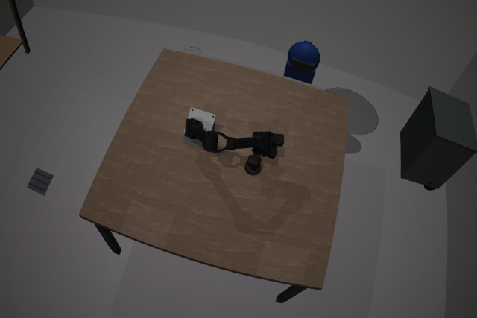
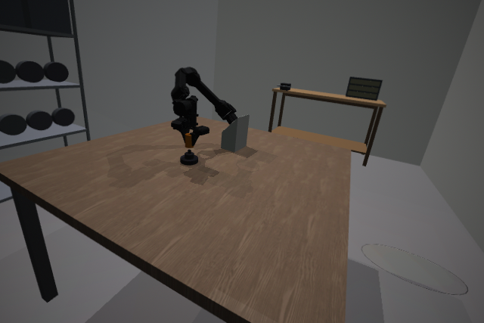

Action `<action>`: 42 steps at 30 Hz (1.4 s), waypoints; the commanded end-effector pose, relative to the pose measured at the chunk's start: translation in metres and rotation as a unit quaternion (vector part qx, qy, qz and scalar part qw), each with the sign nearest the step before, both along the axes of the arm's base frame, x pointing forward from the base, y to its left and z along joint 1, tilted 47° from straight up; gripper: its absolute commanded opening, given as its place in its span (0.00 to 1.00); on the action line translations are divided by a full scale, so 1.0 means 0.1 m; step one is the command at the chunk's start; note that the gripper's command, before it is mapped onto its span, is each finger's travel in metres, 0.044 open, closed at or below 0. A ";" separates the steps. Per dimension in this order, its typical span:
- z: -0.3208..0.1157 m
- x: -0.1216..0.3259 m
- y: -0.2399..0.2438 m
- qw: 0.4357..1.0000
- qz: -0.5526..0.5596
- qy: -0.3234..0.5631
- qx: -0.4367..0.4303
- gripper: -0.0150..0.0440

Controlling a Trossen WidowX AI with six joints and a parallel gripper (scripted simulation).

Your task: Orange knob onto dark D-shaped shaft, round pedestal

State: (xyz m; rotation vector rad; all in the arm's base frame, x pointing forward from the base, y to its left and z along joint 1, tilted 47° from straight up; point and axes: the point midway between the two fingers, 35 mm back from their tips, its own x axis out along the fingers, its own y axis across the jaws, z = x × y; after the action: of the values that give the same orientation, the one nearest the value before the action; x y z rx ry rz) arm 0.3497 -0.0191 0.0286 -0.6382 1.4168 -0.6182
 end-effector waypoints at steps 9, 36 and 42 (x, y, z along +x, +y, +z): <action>-0.10 0.00 -0.13 1.000 -0.001 0.002 -0.003 0.25; -0.12 0.00 -0.14 1.000 -0.002 0.002 -0.003 0.25; -0.09 0.01 -0.11 1.000 -0.002 0.002 -0.003 0.25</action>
State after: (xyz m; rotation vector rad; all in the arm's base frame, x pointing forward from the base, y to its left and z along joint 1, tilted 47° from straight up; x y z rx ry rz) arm 0.3495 -0.0315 0.0181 -0.6442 1.4225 -0.6226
